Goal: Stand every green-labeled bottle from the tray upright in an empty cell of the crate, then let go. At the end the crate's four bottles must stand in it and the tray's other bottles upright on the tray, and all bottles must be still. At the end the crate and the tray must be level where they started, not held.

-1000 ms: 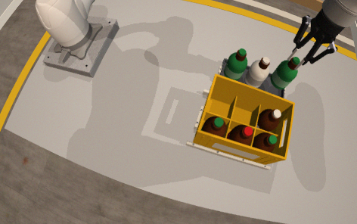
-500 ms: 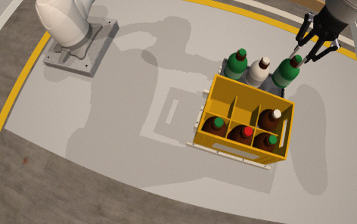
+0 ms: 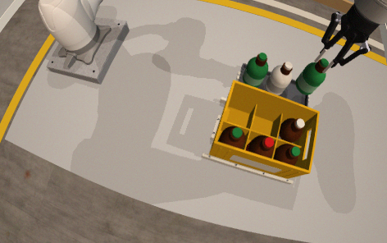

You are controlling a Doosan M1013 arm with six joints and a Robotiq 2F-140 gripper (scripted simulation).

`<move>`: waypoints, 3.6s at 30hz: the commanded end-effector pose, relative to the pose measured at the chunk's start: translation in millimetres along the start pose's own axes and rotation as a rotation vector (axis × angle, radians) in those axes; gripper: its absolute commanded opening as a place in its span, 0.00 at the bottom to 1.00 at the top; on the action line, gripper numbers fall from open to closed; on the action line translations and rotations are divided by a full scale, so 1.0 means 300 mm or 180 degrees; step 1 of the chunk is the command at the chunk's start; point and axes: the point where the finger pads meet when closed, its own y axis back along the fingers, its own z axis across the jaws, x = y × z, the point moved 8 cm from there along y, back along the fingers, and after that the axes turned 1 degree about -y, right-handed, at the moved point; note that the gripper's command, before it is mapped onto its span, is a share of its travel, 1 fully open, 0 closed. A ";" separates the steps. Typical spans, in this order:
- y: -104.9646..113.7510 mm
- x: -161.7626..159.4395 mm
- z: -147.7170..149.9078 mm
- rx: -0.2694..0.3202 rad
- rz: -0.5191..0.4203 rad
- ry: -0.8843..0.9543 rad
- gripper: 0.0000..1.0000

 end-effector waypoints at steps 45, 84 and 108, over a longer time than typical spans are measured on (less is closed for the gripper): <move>0.019 -0.006 0.008 -0.0002 -0.0017 -0.0003 0.00; 0.118 -0.011 0.016 -0.0002 -0.0017 -0.0003 0.00; 0.152 -0.013 0.018 -0.0002 -0.0017 -0.0003 0.00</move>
